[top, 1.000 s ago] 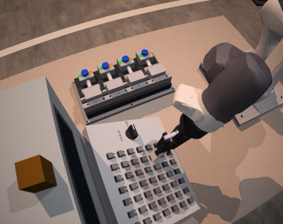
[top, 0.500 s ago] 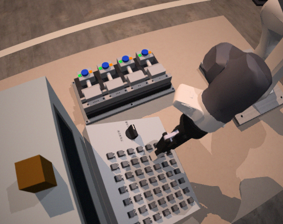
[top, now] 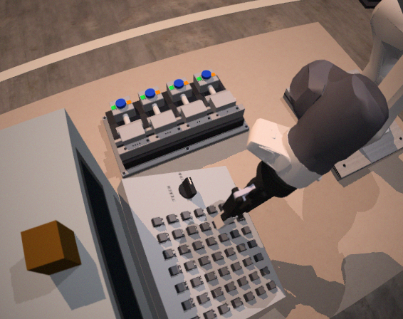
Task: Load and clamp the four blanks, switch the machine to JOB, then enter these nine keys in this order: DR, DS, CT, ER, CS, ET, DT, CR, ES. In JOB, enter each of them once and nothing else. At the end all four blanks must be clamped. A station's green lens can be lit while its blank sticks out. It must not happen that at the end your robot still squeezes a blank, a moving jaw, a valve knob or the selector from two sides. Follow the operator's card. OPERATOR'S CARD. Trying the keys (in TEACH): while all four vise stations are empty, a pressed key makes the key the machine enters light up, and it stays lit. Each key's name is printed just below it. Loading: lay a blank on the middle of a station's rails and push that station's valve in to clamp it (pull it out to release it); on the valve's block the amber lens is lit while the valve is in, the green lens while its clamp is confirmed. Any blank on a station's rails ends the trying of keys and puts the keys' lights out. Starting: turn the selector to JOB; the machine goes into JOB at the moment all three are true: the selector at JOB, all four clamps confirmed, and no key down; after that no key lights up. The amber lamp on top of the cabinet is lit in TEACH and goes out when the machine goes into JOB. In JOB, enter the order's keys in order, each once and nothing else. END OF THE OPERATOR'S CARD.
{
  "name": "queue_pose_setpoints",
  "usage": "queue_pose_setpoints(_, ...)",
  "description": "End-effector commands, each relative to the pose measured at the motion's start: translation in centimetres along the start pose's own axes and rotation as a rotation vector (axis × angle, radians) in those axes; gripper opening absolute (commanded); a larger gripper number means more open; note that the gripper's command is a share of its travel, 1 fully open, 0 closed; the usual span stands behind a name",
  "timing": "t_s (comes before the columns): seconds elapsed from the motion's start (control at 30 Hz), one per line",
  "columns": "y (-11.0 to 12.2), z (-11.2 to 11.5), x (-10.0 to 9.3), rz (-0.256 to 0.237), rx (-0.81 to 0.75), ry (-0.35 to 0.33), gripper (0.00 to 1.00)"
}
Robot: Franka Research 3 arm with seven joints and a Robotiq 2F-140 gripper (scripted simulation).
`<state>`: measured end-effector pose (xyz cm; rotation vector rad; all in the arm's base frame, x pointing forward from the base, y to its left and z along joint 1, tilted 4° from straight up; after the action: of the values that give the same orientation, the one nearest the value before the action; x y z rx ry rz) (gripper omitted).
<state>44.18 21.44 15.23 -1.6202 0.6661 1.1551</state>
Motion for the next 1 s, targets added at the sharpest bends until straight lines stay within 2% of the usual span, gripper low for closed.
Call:
queue_pose_setpoints(0.0, -0.1, -0.1, -0.2, -0.001, 0.001, 0.000, 0.00)
queue_pose_setpoints(0.97, -0.1, -0.1, -1.7, -0.001, 0.001, 0.001, 0.00)
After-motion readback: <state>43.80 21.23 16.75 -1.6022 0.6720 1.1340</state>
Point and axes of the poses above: the point where the finger pads meet when closed, its own x axis out along the fingers, its own y axis across the jaws, z = x × y, the point moved 8 cm from there along -x, back along the fingers, and after that the axes turned 14 degrees about -x, right-handed, at the moved point
